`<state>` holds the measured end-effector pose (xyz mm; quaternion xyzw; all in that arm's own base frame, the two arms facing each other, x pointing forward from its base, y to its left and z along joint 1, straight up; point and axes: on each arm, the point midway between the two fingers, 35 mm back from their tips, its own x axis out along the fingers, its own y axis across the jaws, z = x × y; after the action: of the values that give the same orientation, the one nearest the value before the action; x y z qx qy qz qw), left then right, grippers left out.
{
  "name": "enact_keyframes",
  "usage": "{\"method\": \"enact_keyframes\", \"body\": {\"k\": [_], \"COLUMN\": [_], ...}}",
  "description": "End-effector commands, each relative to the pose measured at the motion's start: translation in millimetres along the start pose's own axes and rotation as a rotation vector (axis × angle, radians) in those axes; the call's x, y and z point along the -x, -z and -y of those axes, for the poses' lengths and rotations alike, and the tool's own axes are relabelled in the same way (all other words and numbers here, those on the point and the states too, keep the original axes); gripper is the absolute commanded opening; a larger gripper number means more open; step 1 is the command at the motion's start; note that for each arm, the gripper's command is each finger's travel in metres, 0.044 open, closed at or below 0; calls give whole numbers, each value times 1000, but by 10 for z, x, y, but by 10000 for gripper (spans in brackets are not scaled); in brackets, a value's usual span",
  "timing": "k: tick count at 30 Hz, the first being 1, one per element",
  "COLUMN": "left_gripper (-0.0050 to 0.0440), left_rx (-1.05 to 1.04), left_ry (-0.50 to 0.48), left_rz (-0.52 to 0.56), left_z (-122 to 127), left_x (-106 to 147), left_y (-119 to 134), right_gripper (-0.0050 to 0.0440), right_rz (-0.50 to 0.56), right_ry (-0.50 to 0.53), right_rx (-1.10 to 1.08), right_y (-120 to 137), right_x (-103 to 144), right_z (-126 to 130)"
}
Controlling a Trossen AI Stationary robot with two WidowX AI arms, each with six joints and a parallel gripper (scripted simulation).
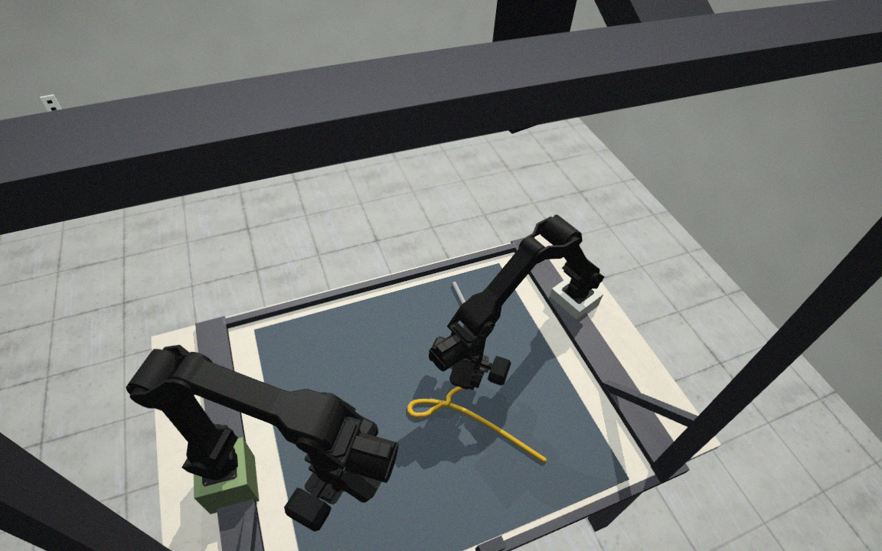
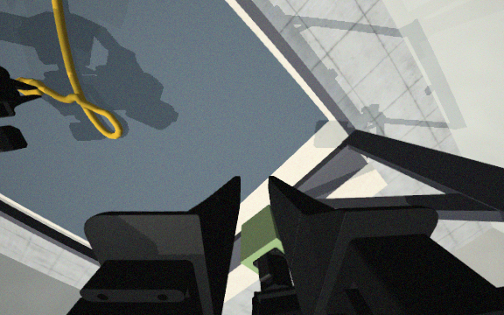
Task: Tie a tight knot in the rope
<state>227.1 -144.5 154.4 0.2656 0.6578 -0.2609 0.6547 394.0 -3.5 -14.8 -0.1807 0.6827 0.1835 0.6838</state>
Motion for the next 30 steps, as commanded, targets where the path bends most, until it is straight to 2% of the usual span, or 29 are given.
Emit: {"method": "enact_keyframes", "body": {"k": [1,24,27,30], "left_gripper": [100,100,100,100], "left_rx": [3,3,3,3], "left_ry": [-7,-7,-7,-7], "left_rz": [16,16,16,16], "left_z": [-5,-5,-5,-5], "left_x": [46,46,46,46], "left_y": [-1,-1,-1,-1], "right_gripper": [35,35,35,35], "right_rz": [19,18,19,21], "right_ry": [16,16,15,13], "right_rx": [-1,-8,-121,-339], "right_y": [44,179,149,85], "right_x": [101,97,99,103], "right_z": [25,27,53,110]}}
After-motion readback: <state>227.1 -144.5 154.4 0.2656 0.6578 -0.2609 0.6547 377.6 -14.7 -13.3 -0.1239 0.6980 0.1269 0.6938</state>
